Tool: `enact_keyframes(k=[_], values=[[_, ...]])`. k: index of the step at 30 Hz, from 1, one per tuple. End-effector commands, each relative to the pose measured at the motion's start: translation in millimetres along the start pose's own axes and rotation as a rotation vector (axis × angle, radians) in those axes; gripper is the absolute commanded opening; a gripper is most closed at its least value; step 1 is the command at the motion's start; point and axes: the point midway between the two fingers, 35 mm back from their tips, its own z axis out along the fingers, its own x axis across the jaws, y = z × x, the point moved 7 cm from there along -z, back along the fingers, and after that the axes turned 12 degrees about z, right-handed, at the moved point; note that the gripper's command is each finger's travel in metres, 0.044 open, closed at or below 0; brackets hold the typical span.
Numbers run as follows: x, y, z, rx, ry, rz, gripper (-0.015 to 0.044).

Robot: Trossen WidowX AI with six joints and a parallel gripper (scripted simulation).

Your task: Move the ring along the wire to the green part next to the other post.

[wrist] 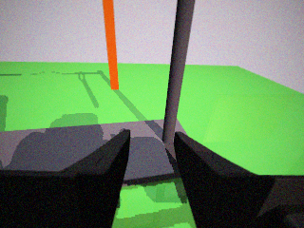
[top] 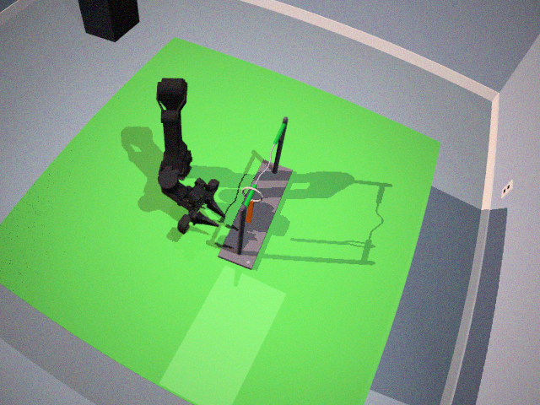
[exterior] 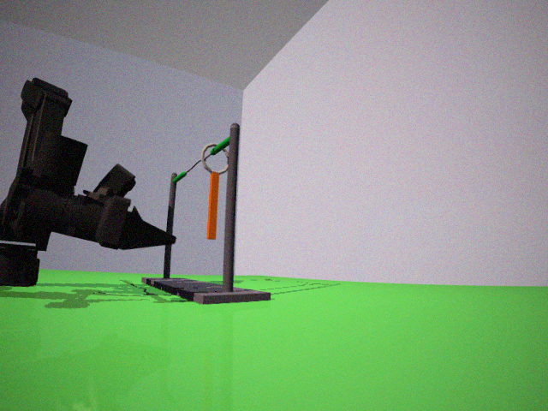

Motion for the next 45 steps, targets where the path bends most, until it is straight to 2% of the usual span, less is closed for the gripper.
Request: enact_keyframes(k=[1,12,26,45], values=[[1,-15,-10,0.001,0.081,-0.021,0.016],[0,-26,-20,-0.035,0.17,-0.055,0.016],[20,24,20,-0.04,0.171,-0.056,0.016],[21,27,40,-0.039,0.17,-0.058,0.016]])
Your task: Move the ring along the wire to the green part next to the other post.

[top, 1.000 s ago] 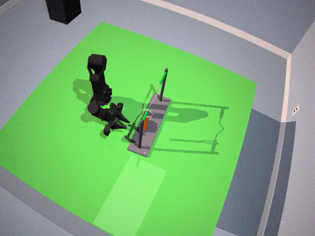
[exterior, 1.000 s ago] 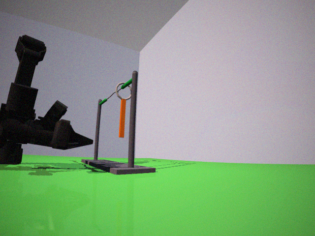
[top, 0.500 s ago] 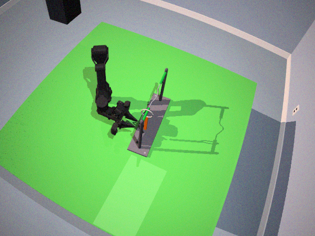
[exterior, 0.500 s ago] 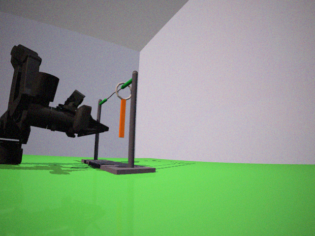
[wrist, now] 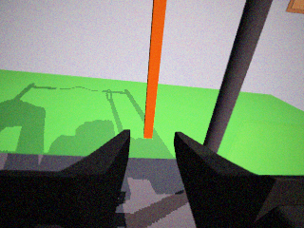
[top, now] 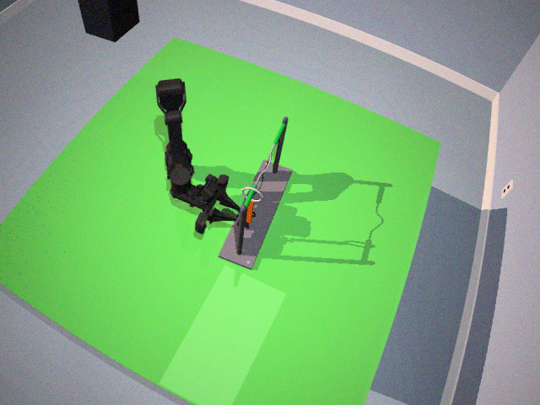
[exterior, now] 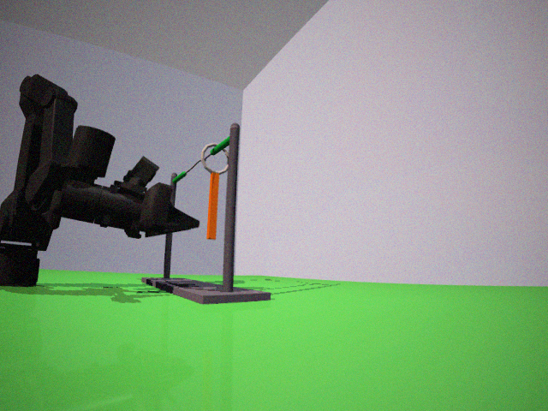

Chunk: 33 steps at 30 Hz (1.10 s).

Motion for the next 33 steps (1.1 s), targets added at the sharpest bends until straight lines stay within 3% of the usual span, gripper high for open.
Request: enact_keyframes(k=[1,33], values=[[-2,2,7,-0.003,-0.001,0.001,0.016],[1,2,56,-0.01,0.0,0.002,0.016]])
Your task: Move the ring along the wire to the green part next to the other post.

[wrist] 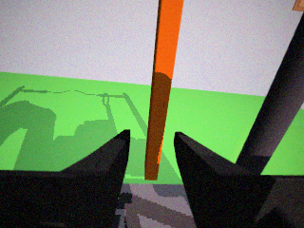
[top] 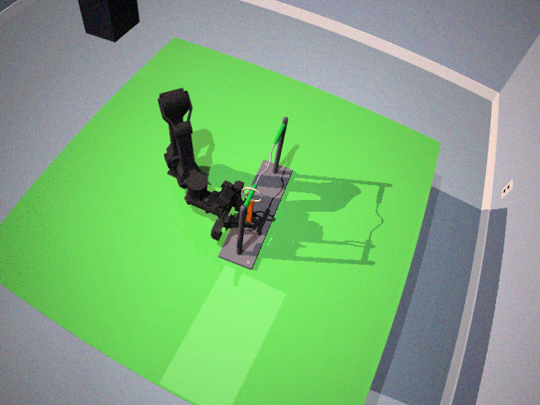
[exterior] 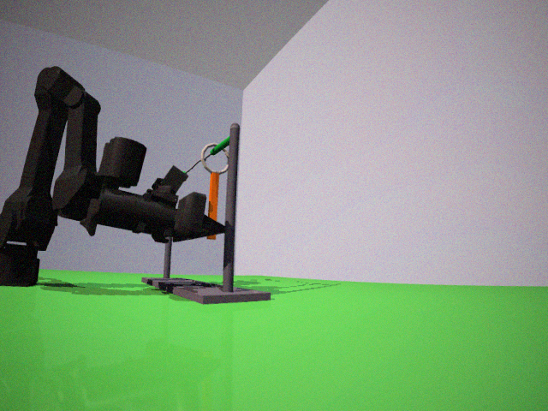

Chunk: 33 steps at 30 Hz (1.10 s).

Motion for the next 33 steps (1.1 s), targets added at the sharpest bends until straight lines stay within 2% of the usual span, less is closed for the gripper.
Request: enact_keyframes(k=[1,33], values=[[0.0,0.8,8.0,-0.006,0.0,0.003,0.016],[0.8,0.4,11.7,-0.007,0.0,0.003,0.016]])
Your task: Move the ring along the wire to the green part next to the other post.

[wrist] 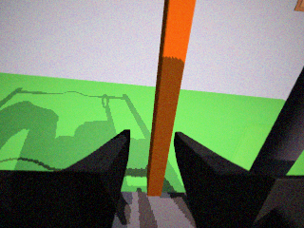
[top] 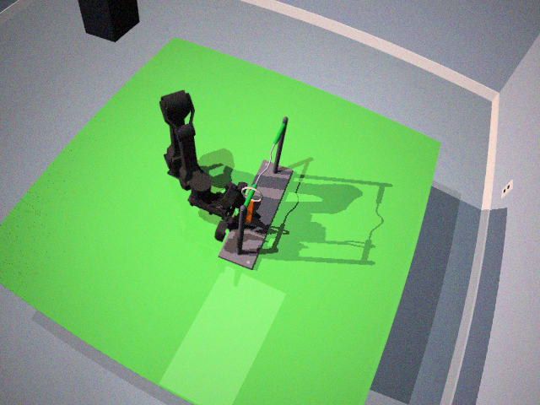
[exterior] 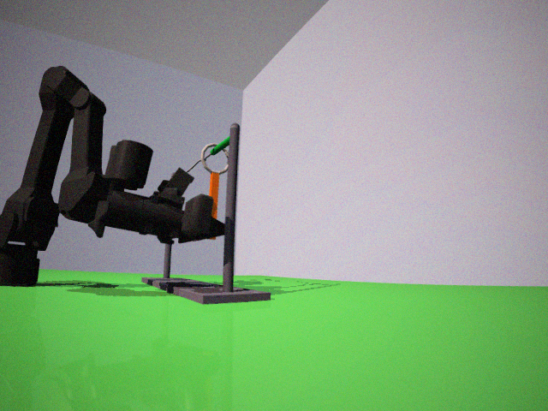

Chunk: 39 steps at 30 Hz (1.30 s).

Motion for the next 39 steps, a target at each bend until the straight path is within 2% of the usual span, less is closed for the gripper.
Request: enact_keyframes(k=[1,12,39], values=[[0,0,0,0.0,0.0,0.0,0.0134],[0,0,0,0.0,0.0,0.0,-0.015],[4,18,-1,-0.001,0.001,0.003,-0.015]])
